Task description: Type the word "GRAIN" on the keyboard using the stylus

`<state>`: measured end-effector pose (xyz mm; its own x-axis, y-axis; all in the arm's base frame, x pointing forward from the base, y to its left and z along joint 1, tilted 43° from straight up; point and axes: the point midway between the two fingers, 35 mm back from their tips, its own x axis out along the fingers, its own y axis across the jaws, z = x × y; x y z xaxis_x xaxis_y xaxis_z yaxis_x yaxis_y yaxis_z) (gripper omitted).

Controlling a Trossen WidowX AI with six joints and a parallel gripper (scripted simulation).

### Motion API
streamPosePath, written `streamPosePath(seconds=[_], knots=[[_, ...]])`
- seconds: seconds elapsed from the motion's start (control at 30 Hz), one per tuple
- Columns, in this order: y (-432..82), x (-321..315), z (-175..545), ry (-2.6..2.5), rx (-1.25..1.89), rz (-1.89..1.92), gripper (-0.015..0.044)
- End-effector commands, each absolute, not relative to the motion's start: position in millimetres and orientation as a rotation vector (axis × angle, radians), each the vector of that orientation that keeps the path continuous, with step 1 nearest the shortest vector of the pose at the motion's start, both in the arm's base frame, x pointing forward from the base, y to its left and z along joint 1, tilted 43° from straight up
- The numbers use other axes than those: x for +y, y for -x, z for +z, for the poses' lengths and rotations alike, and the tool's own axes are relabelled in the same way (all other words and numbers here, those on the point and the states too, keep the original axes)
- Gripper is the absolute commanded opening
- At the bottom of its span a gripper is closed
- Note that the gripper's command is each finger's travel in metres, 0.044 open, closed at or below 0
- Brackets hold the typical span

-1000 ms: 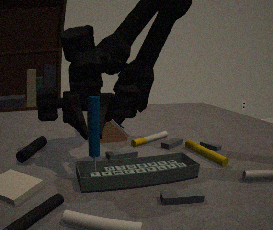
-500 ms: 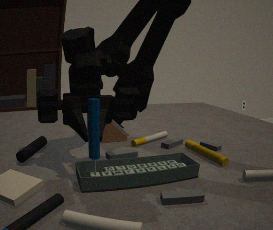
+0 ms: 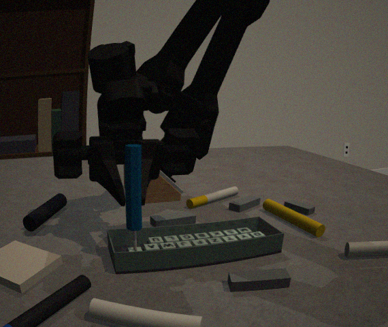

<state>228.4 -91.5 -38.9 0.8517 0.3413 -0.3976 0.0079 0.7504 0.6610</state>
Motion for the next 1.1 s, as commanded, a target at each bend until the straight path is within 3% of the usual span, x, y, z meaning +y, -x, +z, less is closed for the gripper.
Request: streamPosePath(seconds=[0.0, 1.07], knots=[[-227, -90, -40, -0.718, 0.54, 0.187, 0.0081], [-228, -116, -13, -0.722, 0.546, 0.181, 0.0071]])
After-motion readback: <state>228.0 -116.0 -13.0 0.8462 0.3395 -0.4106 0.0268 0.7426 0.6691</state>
